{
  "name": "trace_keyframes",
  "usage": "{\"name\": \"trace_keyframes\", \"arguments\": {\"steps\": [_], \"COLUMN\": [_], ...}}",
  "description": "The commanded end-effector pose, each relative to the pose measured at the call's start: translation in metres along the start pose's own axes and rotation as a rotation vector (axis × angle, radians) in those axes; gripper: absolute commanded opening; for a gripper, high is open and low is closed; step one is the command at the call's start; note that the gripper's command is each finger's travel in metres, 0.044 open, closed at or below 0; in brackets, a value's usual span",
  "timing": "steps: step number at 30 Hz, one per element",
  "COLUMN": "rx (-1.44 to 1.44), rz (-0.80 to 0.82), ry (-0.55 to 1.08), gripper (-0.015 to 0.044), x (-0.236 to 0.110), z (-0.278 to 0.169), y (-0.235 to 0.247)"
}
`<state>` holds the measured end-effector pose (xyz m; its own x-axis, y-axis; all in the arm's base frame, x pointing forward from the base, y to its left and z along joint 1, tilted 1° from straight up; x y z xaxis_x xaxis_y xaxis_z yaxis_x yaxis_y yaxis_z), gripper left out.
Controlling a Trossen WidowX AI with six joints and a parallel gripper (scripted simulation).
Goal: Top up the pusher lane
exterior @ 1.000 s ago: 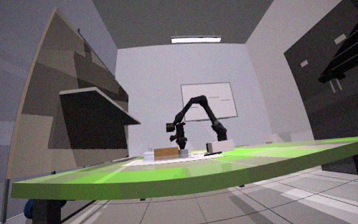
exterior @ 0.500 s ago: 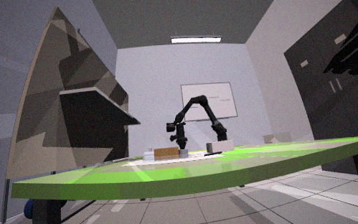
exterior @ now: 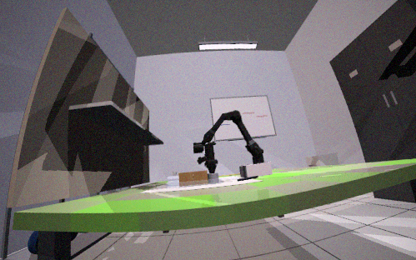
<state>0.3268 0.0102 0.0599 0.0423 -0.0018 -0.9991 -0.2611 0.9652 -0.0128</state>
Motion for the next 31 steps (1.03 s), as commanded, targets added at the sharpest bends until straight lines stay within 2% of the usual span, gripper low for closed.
{"name": "trace_keyframes", "arguments": {"steps": [1, 11, 23, 31], "rx": [0.004, 0.004, 0.004, 0.004], "rz": [-0.001, -0.001, -0.001, -0.001], "ry": [0.0, 0.0, 0.0, 0.001], "gripper": [0.0289, 0.0293, 0.0293, 0.0293], "x": [0.0, -0.02, -0.02, -0.022], "z": [0.0, 0.0, -0.001, -0.024], "y": [0.0, 0.0, 0.001, 0.005]}}
Point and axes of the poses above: the point midway between the two fingers, 35 mm back from their tips, its own x axis out along the fingers, its own y axis across the jaws, z = x × y, the point moved 6 cm from there along -x, back along the fingers, and after that the axes turned 12 degrees about -x, right-handed, at the moved point
